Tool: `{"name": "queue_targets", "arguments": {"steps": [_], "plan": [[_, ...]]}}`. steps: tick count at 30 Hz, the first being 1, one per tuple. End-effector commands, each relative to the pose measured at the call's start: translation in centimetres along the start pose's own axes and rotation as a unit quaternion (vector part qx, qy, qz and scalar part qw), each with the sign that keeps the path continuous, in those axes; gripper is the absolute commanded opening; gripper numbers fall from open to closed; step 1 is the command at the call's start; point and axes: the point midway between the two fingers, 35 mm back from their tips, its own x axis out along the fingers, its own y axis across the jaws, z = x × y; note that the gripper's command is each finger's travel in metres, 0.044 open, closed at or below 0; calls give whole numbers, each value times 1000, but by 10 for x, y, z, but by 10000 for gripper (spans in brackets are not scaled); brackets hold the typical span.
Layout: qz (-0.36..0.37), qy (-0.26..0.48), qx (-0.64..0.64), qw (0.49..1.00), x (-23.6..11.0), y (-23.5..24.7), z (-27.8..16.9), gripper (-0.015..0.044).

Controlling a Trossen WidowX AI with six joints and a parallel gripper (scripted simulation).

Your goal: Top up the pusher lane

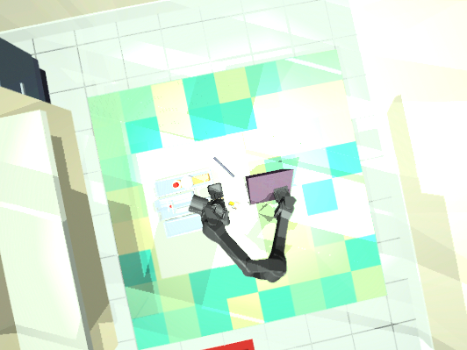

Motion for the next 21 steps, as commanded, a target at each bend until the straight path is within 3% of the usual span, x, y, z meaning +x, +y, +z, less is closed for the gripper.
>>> {"name": "queue_targets", "arguments": {"steps": [1, 21], "plan": [[-2, -8, -4, 1000, -2, 0, 7, 0], [-2, -8, -4, 1000, -3, 0, 15, 0]]}}
